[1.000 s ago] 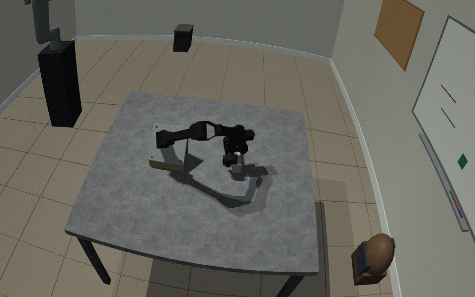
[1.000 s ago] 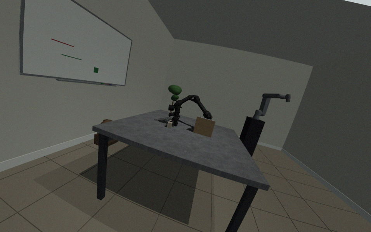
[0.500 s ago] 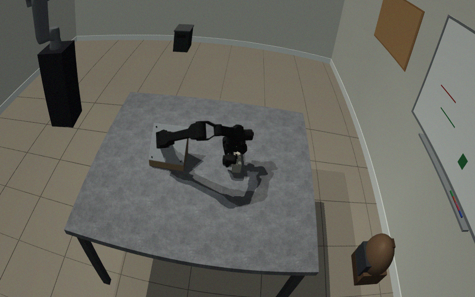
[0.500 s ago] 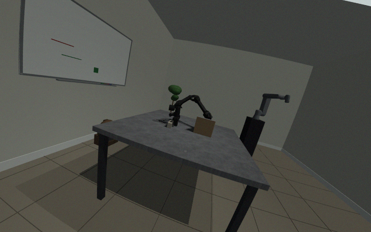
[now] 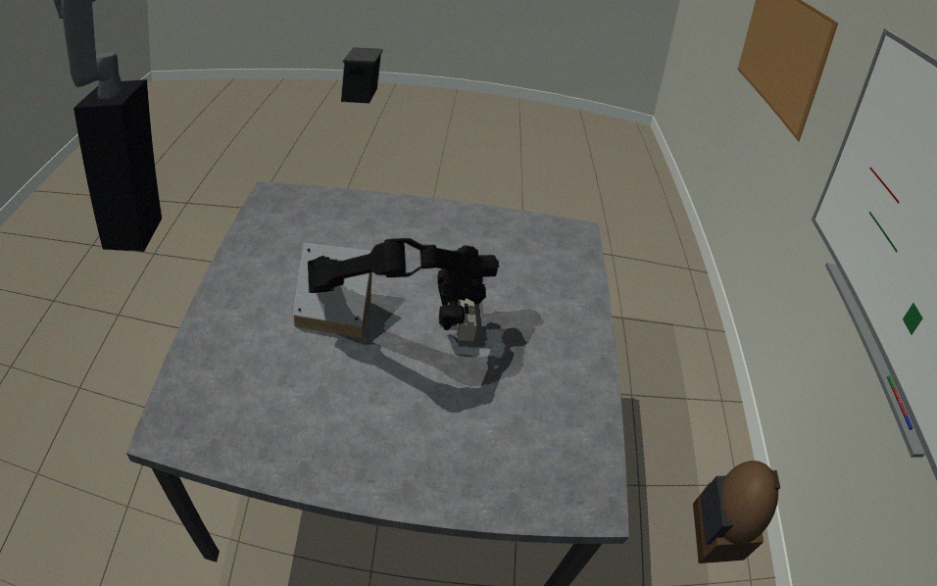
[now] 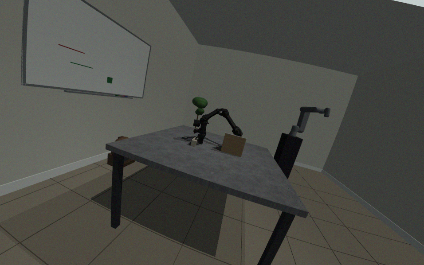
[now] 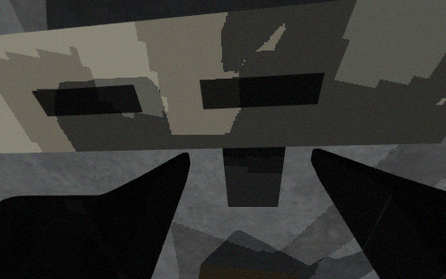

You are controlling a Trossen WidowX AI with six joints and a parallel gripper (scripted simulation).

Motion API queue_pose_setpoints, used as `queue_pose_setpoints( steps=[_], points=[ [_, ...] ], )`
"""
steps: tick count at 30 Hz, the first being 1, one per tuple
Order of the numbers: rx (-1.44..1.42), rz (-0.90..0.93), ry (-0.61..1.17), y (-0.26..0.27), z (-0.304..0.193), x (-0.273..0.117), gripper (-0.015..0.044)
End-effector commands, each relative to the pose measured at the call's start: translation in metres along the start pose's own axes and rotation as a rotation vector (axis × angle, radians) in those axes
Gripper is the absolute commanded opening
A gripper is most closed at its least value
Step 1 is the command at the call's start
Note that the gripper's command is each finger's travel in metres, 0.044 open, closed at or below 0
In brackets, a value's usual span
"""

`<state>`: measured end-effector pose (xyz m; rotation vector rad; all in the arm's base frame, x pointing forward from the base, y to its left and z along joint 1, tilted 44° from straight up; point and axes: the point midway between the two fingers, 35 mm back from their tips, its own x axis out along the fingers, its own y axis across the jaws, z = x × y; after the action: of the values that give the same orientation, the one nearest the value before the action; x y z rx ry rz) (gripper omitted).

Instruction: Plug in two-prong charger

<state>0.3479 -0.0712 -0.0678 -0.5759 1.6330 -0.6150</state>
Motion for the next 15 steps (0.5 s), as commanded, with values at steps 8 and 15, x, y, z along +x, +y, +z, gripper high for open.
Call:
queue_pose_setpoints(
  steps=[8, 15],
  points=[
    [0.003, -0.005, -0.001, 0.0000, -0.0039, 0.0012, 0.0440],
    [0.003, -0.005, 0.000, 0.0001, -0.0089, 0.0014, 0.0440]
  ],
)
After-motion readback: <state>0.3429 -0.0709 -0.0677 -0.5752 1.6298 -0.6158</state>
